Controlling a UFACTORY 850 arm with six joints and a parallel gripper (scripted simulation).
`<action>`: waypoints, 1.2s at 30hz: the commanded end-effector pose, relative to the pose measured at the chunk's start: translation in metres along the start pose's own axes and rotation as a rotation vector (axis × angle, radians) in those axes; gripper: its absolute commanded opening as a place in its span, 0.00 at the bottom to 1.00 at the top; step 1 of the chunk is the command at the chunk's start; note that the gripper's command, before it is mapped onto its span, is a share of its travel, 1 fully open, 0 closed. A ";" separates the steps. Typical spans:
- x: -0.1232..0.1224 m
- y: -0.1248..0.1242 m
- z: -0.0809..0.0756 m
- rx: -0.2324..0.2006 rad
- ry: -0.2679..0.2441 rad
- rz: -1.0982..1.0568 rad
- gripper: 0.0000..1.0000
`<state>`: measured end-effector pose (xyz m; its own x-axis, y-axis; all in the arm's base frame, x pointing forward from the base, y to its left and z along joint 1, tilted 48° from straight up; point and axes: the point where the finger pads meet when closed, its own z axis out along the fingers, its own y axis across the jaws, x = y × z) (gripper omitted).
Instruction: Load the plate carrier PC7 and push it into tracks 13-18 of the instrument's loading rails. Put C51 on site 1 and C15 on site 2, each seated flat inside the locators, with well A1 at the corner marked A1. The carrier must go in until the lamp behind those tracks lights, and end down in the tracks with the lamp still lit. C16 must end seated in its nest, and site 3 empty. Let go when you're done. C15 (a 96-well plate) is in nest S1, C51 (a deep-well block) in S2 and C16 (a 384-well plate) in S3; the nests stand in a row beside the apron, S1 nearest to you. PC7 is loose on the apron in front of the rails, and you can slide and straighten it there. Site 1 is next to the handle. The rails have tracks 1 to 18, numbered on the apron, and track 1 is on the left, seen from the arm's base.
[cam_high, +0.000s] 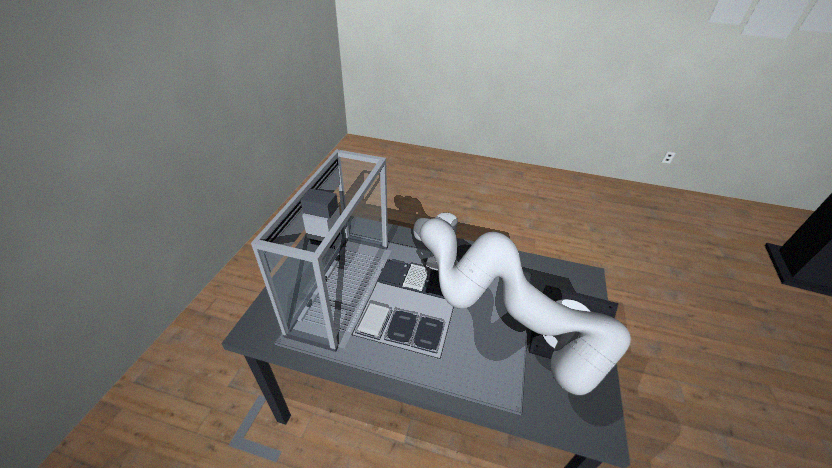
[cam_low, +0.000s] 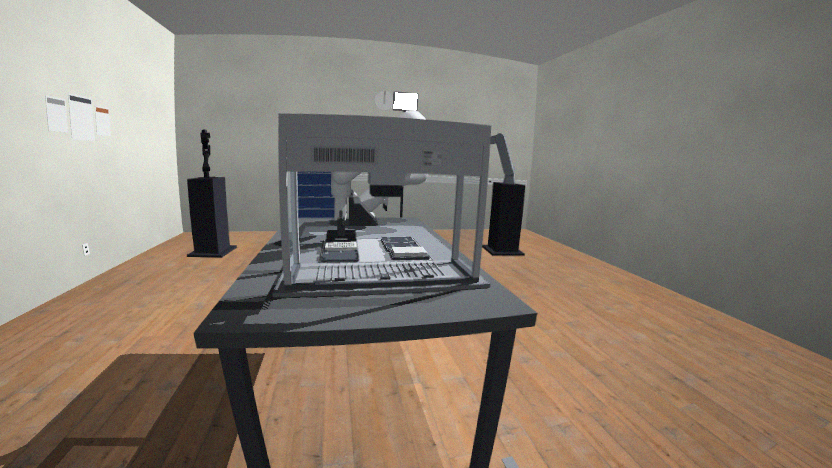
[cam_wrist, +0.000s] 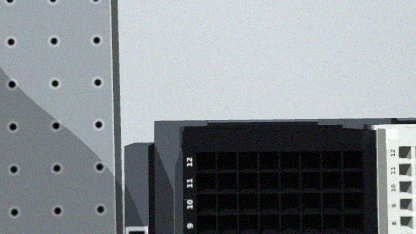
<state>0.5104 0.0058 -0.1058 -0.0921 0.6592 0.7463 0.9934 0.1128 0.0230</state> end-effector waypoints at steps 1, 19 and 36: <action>0.000 0.001 -0.010 -0.001 -0.001 -0.001 1.00; 0.000 0.001 -0.037 -0.001 -0.001 -0.001 1.00; 0.000 0.001 -0.062 -0.001 -0.001 -0.001 1.00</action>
<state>0.5141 -0.0337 -0.0705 -0.0921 0.6592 0.7463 0.9934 0.1128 0.0229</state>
